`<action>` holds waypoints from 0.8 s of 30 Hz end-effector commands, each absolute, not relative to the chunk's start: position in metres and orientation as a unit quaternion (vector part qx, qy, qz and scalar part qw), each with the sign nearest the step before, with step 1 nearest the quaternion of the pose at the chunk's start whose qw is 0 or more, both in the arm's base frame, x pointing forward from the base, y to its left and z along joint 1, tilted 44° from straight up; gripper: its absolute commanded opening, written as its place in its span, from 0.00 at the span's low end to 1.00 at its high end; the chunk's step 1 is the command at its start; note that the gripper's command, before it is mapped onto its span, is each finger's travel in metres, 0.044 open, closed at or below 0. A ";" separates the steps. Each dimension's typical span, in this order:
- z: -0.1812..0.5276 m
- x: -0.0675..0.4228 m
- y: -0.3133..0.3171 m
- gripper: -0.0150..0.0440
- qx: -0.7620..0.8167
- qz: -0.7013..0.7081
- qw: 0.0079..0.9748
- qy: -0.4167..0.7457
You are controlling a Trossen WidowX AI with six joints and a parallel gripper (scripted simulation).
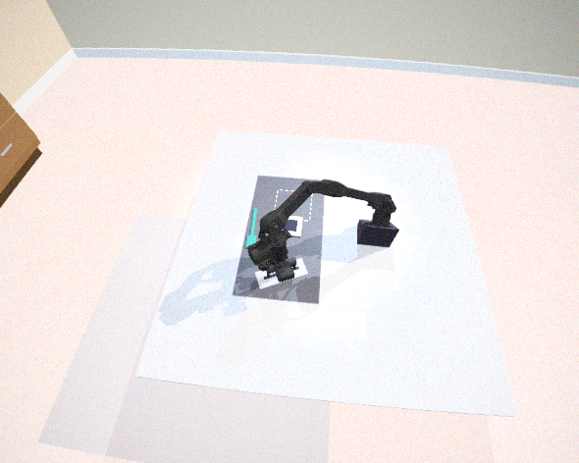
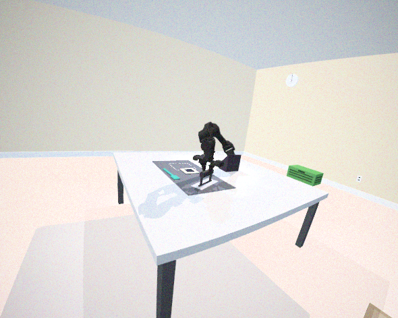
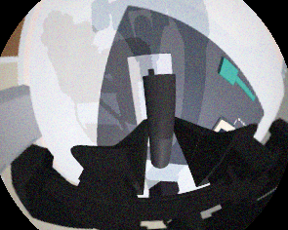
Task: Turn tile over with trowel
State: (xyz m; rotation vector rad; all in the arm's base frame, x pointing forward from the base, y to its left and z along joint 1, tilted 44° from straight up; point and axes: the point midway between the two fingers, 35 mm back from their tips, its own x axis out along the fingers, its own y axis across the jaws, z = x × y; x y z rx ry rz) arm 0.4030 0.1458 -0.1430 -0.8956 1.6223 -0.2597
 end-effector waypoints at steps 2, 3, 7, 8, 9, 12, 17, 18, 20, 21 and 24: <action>-0.143 0.403 0.145 0.47 -0.427 -0.063 0.564 0.704; -0.143 0.403 0.145 0.47 -0.436 -0.053 0.558 0.705; -0.143 0.403 0.145 0.47 -0.467 -0.012 0.531 0.707; -0.143 0.403 0.145 0.47 -0.475 -0.001 0.524 0.707; -0.143 0.403 0.145 0.47 -0.483 0.009 0.517 0.707; -0.143 0.403 0.145 0.47 -0.505 0.040 0.496 0.706; -0.143 0.403 0.145 0.47 -0.539 0.091 0.458 0.701; -0.143 0.403 0.145 0.47 -0.546 0.101 0.450 0.699; -0.143 0.403 0.145 0.47 -0.559 0.121 0.434 0.696; -0.143 0.403 0.145 0.47 -0.565 0.132 0.426 0.694; -0.143 0.403 0.145 0.47 -0.583 0.162 0.401 0.688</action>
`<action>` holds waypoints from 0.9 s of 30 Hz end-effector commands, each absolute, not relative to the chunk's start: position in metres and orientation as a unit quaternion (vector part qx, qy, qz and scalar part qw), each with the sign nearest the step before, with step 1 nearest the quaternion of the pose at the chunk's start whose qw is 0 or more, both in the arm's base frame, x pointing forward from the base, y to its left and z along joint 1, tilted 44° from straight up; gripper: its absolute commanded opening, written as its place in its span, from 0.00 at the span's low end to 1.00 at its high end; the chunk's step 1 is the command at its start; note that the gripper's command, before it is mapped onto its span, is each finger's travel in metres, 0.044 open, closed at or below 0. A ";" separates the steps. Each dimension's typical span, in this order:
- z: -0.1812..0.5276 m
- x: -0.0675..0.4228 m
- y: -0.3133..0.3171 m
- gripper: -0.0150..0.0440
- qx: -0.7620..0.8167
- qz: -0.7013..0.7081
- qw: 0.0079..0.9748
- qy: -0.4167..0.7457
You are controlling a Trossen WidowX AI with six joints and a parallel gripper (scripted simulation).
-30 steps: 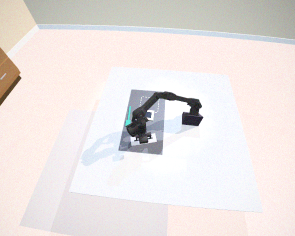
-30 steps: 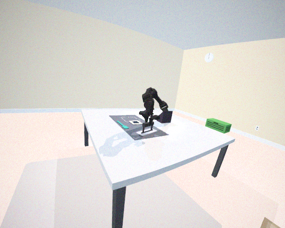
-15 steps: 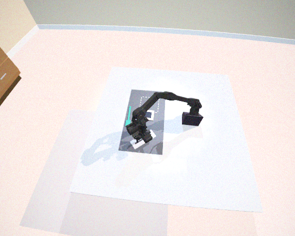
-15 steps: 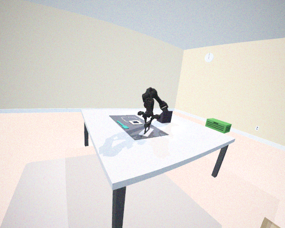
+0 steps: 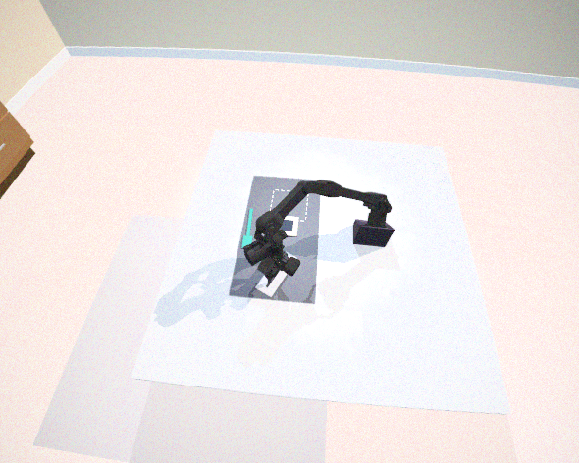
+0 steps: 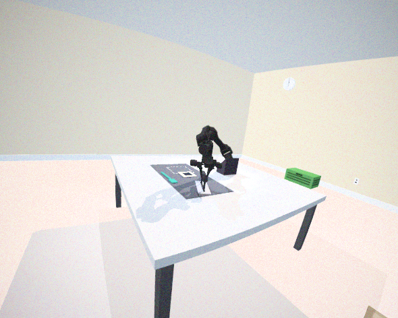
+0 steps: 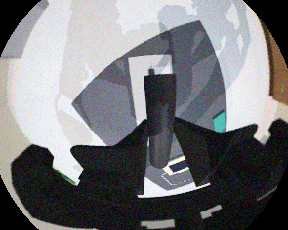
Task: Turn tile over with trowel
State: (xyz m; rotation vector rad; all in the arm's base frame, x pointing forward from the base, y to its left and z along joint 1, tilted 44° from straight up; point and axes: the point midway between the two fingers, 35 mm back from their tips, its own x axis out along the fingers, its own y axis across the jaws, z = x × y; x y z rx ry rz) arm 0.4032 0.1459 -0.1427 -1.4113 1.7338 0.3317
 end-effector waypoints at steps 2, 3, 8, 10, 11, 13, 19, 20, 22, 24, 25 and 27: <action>-0.143 0.403 0.145 0.47 -0.595 0.182 0.383 0.683; -0.143 0.403 0.145 0.47 -0.600 0.192 0.375 0.680; -0.143 0.403 0.145 0.47 -0.613 0.216 0.353 0.673; -0.143 0.403 0.145 0.47 -0.613 0.216 0.353 0.673; -0.143 0.403 0.145 0.47 -0.613 0.216 0.353 0.673; -0.143 0.403 0.145 0.52 -0.613 0.216 0.353 0.673; -0.143 0.403 0.145 0.71 -0.613 0.216 0.353 0.673; -0.143 0.403 0.145 0.71 -0.613 0.216 0.353 0.673; -0.143 0.403 0.145 0.71 -0.613 0.216 0.353 0.673; -0.143 0.403 0.145 0.71 -0.613 0.216 0.353 0.673; -0.143 0.403 0.145 0.71 -0.613 0.216 0.353 0.673; -0.143 0.403 0.145 0.71 -0.613 0.216 0.353 0.673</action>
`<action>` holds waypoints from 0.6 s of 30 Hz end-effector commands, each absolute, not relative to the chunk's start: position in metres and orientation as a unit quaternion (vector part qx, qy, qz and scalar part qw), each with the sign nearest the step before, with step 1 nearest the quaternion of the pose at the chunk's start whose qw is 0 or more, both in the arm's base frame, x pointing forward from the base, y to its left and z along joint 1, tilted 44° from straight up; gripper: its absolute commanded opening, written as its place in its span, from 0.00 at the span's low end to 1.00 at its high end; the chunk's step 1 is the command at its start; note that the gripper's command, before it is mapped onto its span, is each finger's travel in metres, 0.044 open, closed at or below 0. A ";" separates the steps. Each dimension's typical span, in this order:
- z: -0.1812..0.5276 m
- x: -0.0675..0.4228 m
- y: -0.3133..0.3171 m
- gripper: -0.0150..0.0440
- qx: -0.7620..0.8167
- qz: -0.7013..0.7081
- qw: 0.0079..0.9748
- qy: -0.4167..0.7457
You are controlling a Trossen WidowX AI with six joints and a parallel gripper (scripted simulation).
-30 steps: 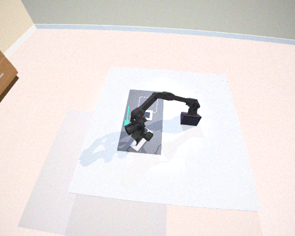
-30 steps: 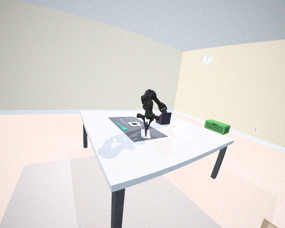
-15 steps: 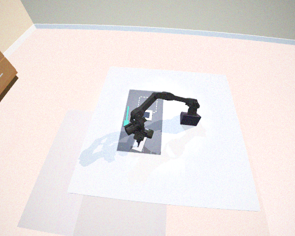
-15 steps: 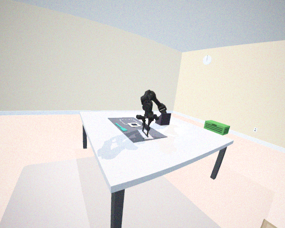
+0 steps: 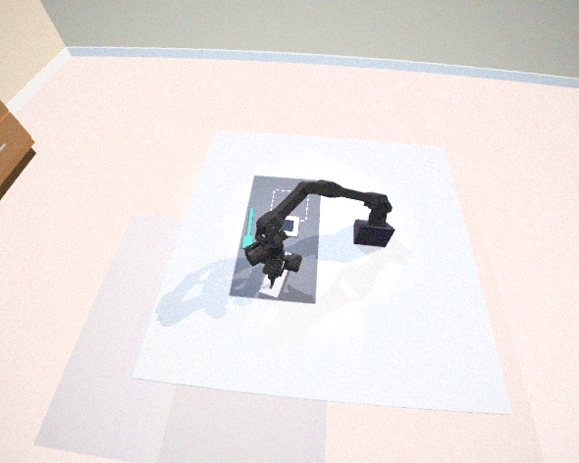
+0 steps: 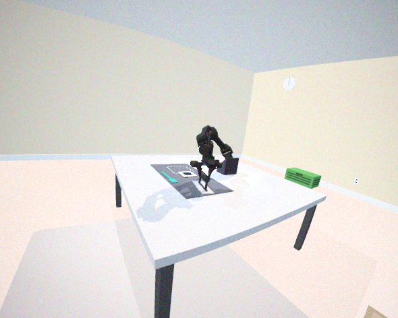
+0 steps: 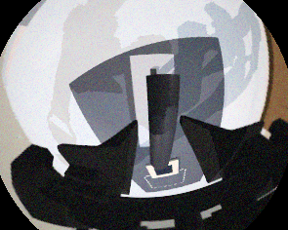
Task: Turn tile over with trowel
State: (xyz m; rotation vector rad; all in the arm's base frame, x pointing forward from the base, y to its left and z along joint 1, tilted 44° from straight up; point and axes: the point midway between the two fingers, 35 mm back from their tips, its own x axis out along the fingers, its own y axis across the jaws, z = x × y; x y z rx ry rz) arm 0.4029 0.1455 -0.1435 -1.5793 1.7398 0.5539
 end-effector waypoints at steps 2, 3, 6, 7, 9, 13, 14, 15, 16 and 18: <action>-0.143 0.403 0.145 0.71 -0.613 0.216 0.353 0.673; -0.143 0.403 0.145 0.71 -0.613 0.216 0.353 0.673; -0.143 0.403 0.145 0.71 -0.613 0.216 0.353 0.673; -0.143 0.403 0.145 0.71 -0.613 0.216 0.353 0.673; -0.143 0.403 0.145 0.71 -0.613 0.216 0.353 0.673; -0.117 0.405 0.171 0.71 -0.604 0.203 0.380 0.671; -0.111 0.405 0.176 0.71 -0.602 0.200 0.385 0.671; -0.109 0.405 0.178 0.71 -0.601 0.199 0.387 0.670; -0.109 0.405 0.178 0.71 -0.601 0.199 0.387 0.670; -0.109 0.405 0.178 0.71 -0.601 0.199 0.387 0.670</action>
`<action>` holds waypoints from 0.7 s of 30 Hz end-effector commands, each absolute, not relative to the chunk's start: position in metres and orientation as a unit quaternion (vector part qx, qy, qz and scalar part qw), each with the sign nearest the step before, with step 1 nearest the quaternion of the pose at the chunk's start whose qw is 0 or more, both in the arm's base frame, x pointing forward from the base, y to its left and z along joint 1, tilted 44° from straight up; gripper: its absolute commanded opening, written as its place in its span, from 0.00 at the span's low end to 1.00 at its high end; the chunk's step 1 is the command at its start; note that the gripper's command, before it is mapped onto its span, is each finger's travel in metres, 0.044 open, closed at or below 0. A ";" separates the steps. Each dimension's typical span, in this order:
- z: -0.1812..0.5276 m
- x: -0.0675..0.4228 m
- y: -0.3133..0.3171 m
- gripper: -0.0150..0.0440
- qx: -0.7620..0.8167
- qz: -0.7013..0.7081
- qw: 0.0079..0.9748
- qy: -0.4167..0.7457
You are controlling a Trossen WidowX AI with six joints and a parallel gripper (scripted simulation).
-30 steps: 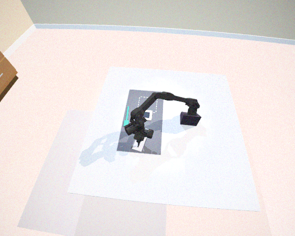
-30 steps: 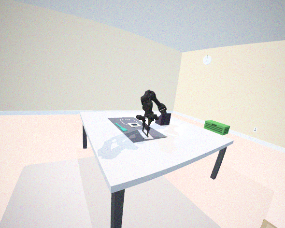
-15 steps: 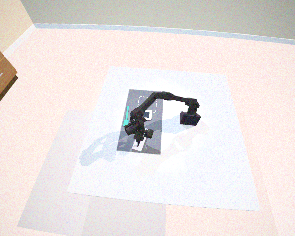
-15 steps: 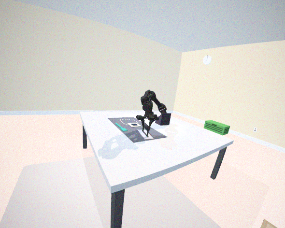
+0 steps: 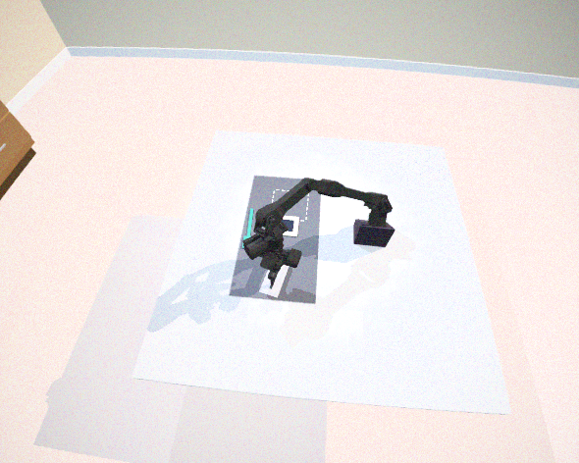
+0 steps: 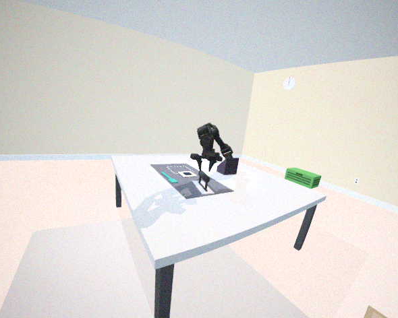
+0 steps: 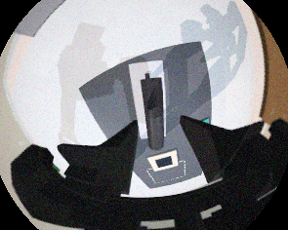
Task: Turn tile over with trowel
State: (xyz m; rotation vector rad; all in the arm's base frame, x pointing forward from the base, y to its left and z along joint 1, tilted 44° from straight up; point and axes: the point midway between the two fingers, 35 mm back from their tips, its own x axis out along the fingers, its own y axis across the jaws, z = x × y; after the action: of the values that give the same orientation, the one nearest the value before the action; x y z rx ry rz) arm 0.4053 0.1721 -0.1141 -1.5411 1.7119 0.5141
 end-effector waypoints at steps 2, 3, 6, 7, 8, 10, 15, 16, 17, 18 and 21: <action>-0.109 0.405 0.178 0.71 -0.601 0.199 0.387 0.670; -0.109 0.405 0.178 0.71 -0.600 0.197 0.389 0.671; -0.109 0.405 0.177 0.71 -0.584 0.170 0.412 0.679; -0.109 0.405 0.177 0.71 -0.576 0.158 0.422 0.682; -0.109 0.405 0.177 0.71 -0.569 0.146 0.432 0.684; -0.109 0.405 0.177 0.71 -0.554 0.123 0.451 0.689; -0.109 0.404 0.177 0.71 -0.513 0.062 0.496 0.698; -0.109 0.404 0.177 0.71 -0.504 0.050 0.505 0.699; -0.109 0.404 0.177 0.71 -0.495 0.038 0.514 0.700; -0.109 0.404 0.177 0.71 -0.487 0.026 0.522 0.700; -0.109 0.404 0.176 0.71 -0.459 -0.011 0.546 0.701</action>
State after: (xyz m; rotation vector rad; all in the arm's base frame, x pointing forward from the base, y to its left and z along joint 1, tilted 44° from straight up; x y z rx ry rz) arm 0.4042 0.1758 -0.1094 -1.1596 1.6760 0.0501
